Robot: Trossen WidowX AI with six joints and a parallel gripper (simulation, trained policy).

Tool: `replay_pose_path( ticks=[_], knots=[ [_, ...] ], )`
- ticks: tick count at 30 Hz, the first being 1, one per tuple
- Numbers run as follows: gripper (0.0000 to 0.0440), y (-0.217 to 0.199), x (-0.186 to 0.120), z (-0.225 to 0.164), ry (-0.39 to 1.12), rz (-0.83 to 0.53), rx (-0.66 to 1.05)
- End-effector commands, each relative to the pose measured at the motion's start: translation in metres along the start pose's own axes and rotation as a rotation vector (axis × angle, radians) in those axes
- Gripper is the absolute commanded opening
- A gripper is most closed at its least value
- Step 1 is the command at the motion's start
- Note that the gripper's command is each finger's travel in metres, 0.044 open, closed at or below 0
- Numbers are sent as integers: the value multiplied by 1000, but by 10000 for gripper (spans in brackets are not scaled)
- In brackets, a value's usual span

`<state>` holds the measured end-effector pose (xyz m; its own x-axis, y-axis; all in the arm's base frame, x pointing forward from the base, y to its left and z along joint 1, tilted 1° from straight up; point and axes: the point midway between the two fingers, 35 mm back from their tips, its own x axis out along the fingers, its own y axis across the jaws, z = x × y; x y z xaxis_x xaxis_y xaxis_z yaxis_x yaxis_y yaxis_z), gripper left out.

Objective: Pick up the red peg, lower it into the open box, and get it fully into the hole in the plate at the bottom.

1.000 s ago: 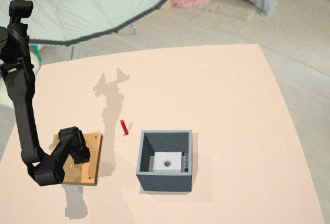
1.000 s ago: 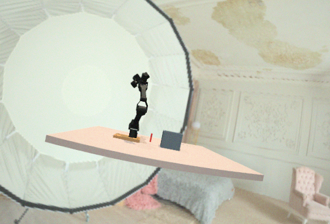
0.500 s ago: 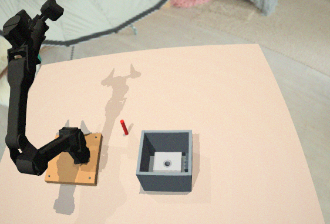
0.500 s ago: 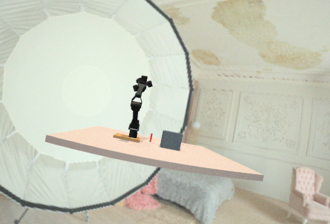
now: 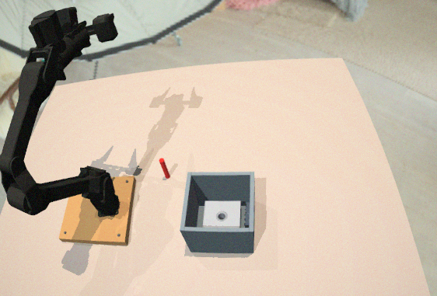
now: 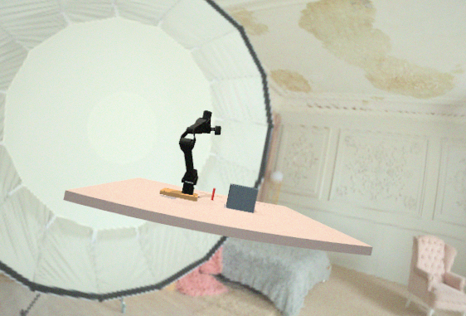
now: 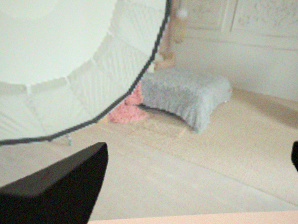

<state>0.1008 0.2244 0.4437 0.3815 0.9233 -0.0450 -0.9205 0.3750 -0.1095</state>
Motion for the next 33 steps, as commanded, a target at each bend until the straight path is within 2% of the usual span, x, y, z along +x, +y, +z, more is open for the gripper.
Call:
replay_pose_path(
  ticks=[1,16,33],
  knots=[
    [440,-12,8,-13,62,-47,75],
    [440,-68,23,-86,327,-300,457],
    [440,-116,4,-165,540,-618,919]
  ],
)
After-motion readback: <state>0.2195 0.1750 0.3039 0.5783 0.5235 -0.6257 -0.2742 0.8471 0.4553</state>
